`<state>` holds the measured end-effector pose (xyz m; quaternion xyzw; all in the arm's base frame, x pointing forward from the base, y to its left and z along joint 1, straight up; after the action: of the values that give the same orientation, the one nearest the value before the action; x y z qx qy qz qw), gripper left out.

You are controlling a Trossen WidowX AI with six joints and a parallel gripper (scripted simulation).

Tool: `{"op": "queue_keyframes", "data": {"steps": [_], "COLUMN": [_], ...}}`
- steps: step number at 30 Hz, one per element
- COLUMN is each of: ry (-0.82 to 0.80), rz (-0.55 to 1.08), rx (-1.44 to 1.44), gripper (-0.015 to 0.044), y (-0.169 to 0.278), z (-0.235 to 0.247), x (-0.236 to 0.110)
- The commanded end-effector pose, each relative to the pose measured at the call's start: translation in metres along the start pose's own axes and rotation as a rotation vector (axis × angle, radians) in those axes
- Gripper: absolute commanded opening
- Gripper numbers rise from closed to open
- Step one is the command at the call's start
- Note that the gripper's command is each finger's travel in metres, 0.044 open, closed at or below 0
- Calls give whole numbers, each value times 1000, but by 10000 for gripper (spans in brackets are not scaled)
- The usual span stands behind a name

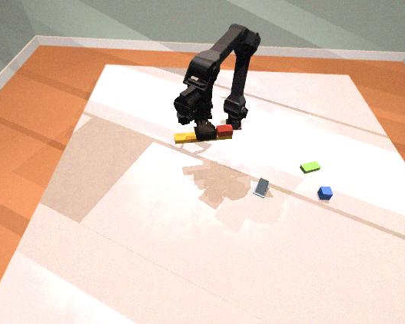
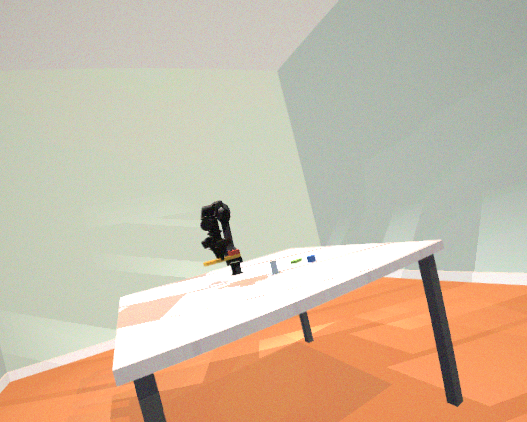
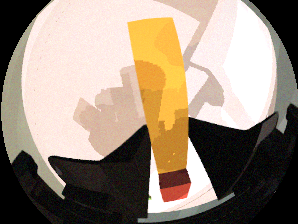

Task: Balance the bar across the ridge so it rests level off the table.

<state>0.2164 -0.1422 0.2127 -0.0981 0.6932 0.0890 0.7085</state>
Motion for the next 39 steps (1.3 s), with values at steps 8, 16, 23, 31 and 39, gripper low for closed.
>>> {"op": "queue_keyframes", "data": {"steps": [8,16,23,31,39], "ry": [1,0,-1,-3,-5], "rz": [-3,-3,-3,-3,-5], "rx": [-462,-781,-1060,-1379,-1698], "gripper": [0,0,0,0,0], "y": [7,13,20,28,39], "z": [23,39,55,72,91], "x": [-3,-4,-5,-6,-7]}}
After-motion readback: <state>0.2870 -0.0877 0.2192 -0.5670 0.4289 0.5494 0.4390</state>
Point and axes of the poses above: the point midway between the two fingers, 35 mm back from their tips, its own x axis out along the fingers, its own z axis across the jaws, y = z × x, the point moved 5 cm from there along -x, back along the fingers, and after that the axes turned 4 degrees about -x, right-handed, at the moved point
